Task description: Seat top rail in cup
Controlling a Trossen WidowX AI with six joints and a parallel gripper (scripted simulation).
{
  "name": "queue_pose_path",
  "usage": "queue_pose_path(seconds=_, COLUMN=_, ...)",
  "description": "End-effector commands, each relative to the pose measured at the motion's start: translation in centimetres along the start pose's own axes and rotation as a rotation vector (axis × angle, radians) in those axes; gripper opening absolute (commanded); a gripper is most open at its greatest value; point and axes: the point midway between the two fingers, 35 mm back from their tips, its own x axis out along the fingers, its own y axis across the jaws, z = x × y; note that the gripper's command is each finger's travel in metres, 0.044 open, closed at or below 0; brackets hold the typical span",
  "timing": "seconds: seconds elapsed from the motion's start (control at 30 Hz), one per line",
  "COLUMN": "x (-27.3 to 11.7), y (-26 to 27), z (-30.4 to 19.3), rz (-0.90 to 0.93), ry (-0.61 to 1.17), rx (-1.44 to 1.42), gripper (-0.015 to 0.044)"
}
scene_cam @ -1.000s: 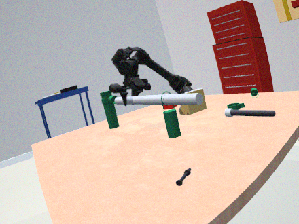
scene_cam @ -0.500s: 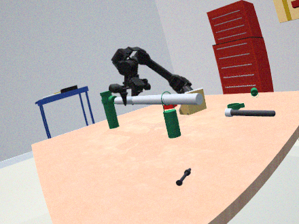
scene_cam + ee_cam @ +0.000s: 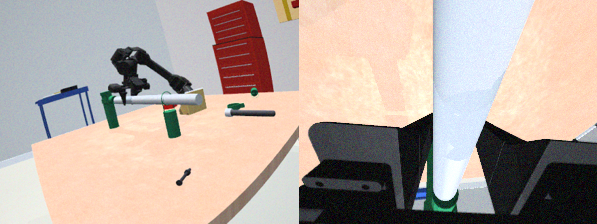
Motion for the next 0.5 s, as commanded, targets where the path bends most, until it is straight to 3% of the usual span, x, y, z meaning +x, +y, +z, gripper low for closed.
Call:
queue_pose_path(seconds=0.0, x=-0.27, y=-0.41, z=-0.36, rz=-0.013, ry=0.005, rx=0.006, gripper=0.0)
queue_pose_path(seconds=0.47, x=-0.43, y=-0.41, z=-0.56, rz=-0.013, ry=0.005, rx=0.006, gripper=0.0)
